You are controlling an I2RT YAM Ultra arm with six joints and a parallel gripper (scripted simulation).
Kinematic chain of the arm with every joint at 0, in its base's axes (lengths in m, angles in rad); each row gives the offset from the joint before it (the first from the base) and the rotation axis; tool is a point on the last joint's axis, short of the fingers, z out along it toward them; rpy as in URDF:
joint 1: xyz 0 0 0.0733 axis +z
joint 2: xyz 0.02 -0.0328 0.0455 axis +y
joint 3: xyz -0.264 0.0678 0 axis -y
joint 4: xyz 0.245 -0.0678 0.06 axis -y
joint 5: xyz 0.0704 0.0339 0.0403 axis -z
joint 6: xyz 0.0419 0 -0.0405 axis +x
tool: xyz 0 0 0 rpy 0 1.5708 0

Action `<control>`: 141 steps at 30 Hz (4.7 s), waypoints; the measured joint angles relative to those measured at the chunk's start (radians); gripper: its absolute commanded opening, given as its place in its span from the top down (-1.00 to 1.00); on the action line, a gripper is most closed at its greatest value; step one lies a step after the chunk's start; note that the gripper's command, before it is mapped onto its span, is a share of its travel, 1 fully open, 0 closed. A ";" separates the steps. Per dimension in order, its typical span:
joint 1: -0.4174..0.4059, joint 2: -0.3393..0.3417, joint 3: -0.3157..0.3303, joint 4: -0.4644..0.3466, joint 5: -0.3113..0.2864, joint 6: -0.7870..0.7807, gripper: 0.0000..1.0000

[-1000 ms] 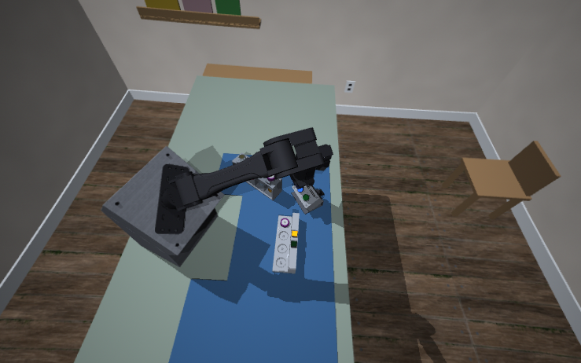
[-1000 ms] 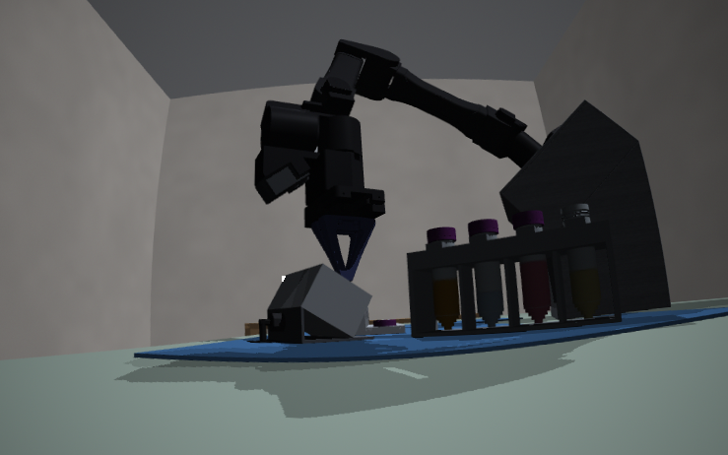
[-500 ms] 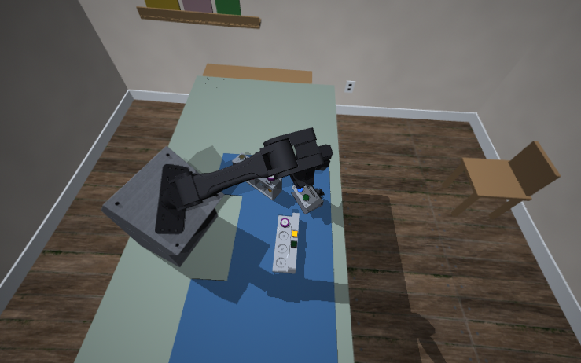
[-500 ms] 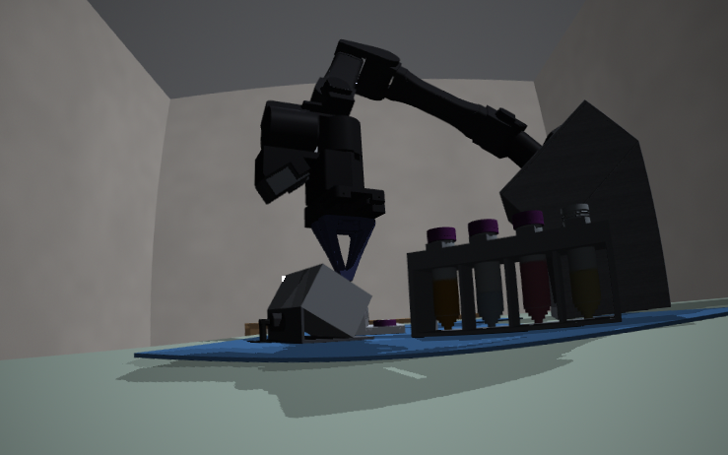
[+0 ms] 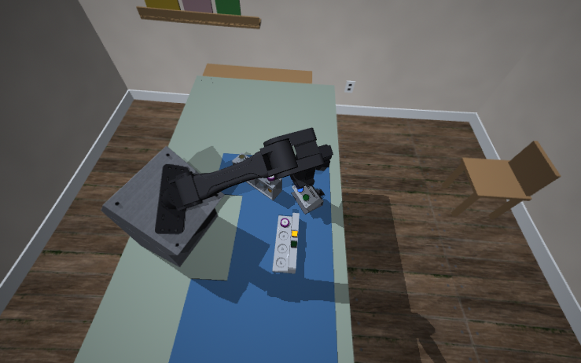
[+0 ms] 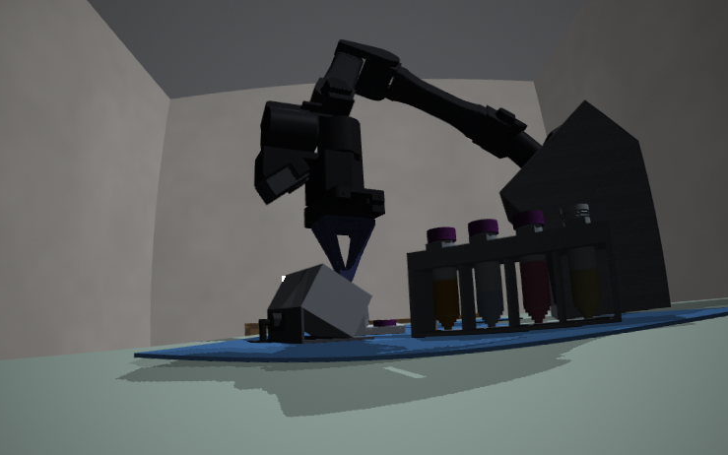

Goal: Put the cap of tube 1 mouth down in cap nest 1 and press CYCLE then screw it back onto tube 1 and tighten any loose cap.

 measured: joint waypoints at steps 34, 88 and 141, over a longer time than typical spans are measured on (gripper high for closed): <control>0.000 0.000 0.000 0.000 0.000 -0.001 1.00; 0.000 -0.003 -0.004 -0.005 0.001 0.001 1.00; -0.495 -0.434 -0.375 0.149 -0.230 0.071 -1.00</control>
